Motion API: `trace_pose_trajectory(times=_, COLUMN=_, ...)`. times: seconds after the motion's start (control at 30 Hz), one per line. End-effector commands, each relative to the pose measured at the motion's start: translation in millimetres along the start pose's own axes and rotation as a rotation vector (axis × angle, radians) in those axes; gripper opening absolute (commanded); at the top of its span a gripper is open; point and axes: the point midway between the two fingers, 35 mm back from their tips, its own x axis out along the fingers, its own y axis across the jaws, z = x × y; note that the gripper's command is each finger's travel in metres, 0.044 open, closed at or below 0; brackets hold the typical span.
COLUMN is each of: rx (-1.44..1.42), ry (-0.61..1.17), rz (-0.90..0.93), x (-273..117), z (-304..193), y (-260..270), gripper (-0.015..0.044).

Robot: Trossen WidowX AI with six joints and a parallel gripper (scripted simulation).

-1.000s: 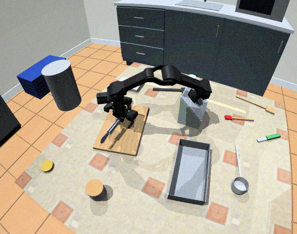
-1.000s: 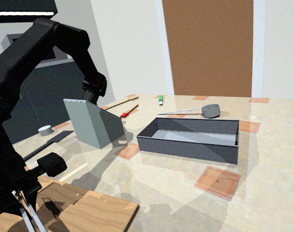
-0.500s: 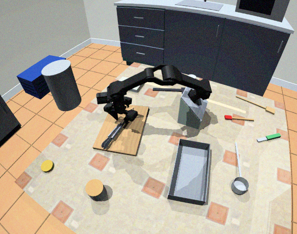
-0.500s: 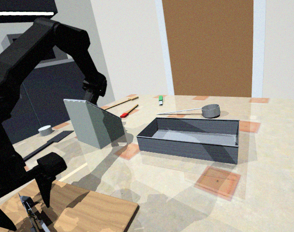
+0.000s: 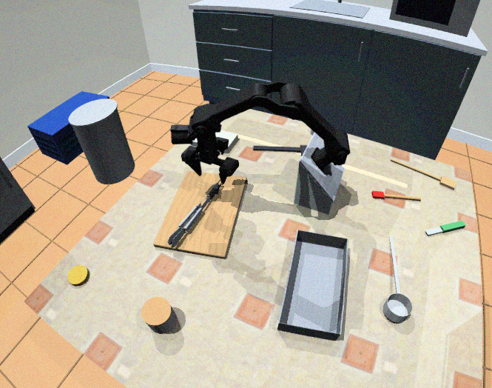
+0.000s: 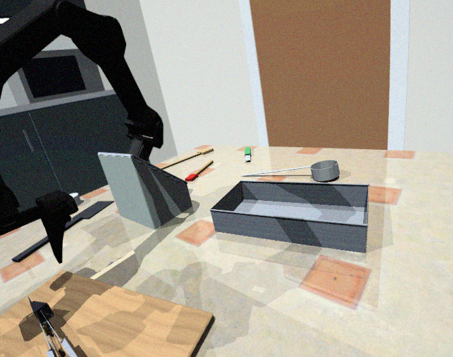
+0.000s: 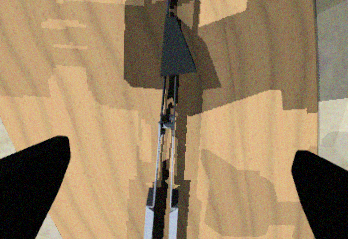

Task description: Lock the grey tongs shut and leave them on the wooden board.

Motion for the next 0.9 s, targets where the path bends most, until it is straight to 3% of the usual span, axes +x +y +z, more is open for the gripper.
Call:
trace_pose_trajectory(times=0.0, rx=0.011, ry=0.006, rz=-0.001, x=-39, z=55, y=-12, gripper=0.044)
trace_pose_trajectory(times=0.1, rx=0.01, ry=0.005, rz=-0.011, x=-55, z=85, y=-25, gripper=0.044)
trace_pose_trajectory(times=0.33, rx=0.011, ry=0.006, rz=-0.011, x=-58, z=87, y=-26, gripper=0.044)
trace_pose_trajectory(times=0.53, rx=0.023, ry=0.019, rz=-0.004, x=-104, z=88, y=-25, gripper=0.044)
trace_pose_trajectory(times=0.87, rx=0.024, ry=0.019, rz=-0.004, x=-107, z=88, y=-25, gripper=0.044)
